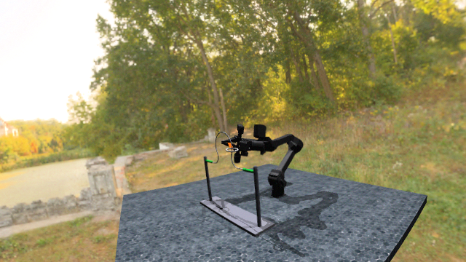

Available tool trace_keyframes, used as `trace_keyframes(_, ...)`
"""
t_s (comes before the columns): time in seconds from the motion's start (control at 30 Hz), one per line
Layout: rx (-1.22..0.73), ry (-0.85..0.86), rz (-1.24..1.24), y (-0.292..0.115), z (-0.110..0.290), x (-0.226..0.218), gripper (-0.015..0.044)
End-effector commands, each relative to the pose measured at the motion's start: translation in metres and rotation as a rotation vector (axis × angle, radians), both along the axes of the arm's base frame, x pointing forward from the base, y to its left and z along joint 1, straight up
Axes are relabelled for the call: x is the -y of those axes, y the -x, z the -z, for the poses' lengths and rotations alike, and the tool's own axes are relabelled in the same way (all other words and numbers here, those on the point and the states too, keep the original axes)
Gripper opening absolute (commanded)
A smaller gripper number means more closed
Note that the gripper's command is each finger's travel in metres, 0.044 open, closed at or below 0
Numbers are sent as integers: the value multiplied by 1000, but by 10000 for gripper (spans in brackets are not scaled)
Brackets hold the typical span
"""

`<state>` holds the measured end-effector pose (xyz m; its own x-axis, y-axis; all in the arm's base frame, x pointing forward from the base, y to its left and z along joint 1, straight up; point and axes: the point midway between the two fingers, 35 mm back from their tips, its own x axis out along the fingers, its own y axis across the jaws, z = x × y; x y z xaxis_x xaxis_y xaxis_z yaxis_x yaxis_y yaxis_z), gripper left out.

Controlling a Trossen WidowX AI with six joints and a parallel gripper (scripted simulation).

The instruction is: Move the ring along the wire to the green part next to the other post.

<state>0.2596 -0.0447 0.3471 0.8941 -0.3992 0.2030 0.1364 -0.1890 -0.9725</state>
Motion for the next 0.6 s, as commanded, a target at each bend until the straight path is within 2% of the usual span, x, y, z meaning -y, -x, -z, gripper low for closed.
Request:
trace_keyframes(0.0,4,45,-1,0,-1,0,-150)
trace_keyframes(0.3,13,117,1,0,-1,0,-150)
trace_keyframes(0.57,12,112,1,-1,7,3,-150)
